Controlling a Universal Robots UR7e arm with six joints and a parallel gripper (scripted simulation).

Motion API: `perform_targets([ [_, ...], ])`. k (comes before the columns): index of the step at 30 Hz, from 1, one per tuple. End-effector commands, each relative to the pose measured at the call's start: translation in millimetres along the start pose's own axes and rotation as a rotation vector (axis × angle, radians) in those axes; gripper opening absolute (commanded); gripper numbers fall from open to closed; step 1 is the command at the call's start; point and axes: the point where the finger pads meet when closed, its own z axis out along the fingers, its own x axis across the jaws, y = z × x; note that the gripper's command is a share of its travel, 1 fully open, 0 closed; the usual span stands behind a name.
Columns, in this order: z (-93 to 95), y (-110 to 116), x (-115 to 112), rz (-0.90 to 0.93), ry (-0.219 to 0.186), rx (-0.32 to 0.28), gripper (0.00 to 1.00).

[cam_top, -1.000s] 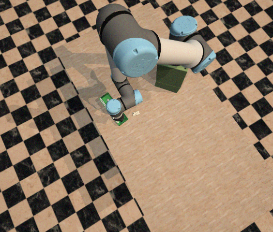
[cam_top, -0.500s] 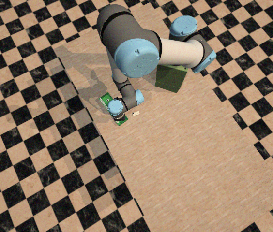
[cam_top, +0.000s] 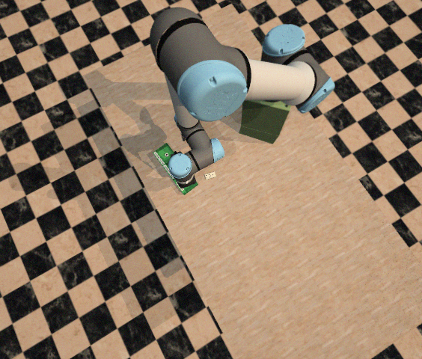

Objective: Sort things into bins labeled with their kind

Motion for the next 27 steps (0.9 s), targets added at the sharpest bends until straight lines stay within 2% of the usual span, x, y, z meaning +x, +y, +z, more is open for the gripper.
perform_targets([
  [1, -0.7, 0.2, -0.2, -0.157, 0.001, -0.006, 0.49],
  [6, -0.7, 1.1, -0.2, -0.275, 0.002, -0.009, 0.49],
  [25, -0.5, 0.9, -2.0, -0.275, 0.001, -0.009, 0.49],
  [27, 4.1, 0.6, -3.5, -0.274, -0.001, -0.009, 0.49],
])
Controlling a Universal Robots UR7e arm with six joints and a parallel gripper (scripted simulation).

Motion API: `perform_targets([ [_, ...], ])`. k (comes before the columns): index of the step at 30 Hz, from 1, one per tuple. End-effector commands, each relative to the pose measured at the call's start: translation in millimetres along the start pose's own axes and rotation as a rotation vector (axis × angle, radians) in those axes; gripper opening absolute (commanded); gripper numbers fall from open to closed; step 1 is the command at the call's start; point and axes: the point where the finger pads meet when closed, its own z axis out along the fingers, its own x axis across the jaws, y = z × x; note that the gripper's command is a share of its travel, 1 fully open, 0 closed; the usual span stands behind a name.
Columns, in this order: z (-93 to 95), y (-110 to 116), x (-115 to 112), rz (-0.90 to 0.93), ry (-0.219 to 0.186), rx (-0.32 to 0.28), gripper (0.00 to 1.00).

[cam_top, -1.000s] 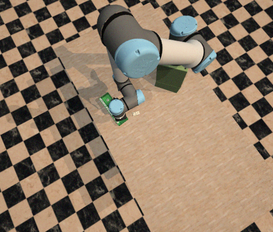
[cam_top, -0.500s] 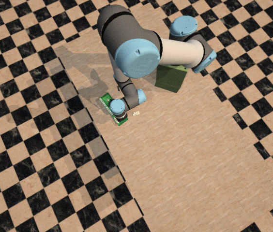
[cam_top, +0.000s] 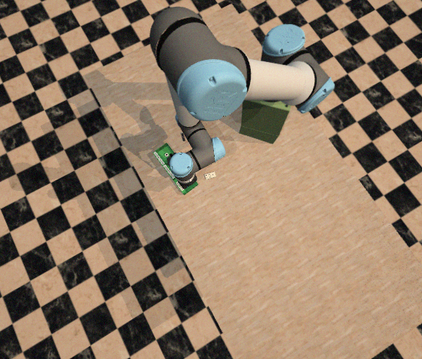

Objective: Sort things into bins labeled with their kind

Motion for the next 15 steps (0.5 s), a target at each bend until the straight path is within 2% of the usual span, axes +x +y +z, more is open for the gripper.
perform_targets([
  [1, 5.8, -1.3, -2.1, 0.001, -0.004, 0.000, 0.49],
  [15, 29.8, -1.3, -2.1, 0.001, -0.004, 0.000, 0.49],
])
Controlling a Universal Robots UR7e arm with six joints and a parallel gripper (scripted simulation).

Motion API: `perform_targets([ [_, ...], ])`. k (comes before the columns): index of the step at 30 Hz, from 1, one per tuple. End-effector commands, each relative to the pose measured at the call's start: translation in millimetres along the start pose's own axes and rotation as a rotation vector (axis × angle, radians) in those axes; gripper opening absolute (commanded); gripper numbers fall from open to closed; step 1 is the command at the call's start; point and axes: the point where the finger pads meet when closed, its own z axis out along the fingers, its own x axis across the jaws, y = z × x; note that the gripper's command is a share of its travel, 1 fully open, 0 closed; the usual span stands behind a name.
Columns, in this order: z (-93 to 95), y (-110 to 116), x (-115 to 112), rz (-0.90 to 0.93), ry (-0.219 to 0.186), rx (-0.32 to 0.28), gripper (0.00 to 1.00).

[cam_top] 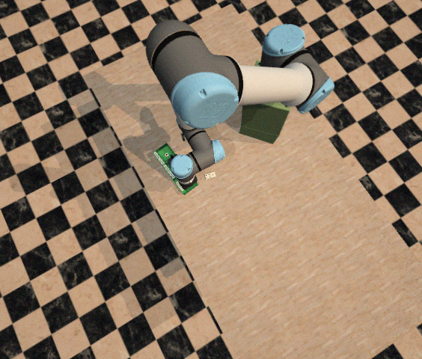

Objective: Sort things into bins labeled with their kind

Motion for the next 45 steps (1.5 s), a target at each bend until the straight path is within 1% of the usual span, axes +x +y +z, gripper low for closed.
perform_targets([
  [1, 11.1, -1.0, -2.3, 0.001, -0.005, 0.000, 0.49],
  [4, 17.1, -0.9, -2.3, 0.001, -0.005, 0.000, 0.49],
  [6, 17.1, -0.9, -2.3, 0.001, -0.005, 0.000, 0.49],
  [13, 30.6, -1.0, -2.2, 0.001, -0.005, 0.000, 0.49],
  [28, 29.9, -0.1, -0.8, 0.000, -0.003, 0.000, 0.49],
  [29, 29.9, -0.1, -0.8, 0.000, -0.003, 0.000, 0.65],
  [45, 29.9, -0.1, -0.8, 0.000, -0.003, 0.000, 0.65],
])
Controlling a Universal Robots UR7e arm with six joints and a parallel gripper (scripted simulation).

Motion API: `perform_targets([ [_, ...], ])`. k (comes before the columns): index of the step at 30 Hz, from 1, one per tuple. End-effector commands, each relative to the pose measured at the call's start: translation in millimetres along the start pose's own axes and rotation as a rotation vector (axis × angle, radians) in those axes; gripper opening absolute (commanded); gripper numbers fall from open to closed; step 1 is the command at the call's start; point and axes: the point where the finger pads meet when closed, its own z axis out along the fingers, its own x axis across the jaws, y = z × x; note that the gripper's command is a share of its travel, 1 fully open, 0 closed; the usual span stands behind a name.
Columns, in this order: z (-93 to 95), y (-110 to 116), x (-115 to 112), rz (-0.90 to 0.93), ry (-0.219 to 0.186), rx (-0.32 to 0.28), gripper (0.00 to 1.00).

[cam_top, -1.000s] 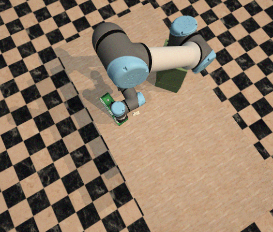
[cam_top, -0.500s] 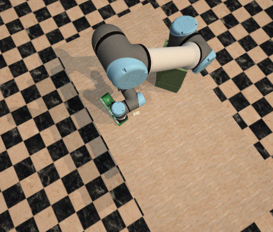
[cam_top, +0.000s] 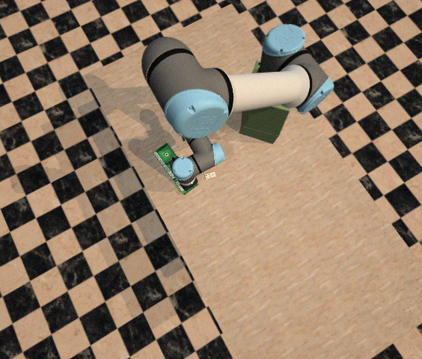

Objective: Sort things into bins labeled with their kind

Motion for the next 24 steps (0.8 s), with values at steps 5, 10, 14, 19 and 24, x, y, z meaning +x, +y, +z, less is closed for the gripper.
perform_targets([
  [5, -6.8, 0.1, -0.1, 0.000, -0.002, -0.001, 0.65],
  [10, -13.5, 0.5, -0.1, -0.001, -0.002, -0.001, 0.65],
  [14, -16.2, 0.5, -0.1, -0.001, -0.002, -0.001, 0.65],
  [19, -22.8, 0.5, 0.0, -0.001, -0.002, -0.001, 0.65],
  [24, -29.5, 0.5, 0.0, -0.001, -0.002, -0.001, 0.65],
])
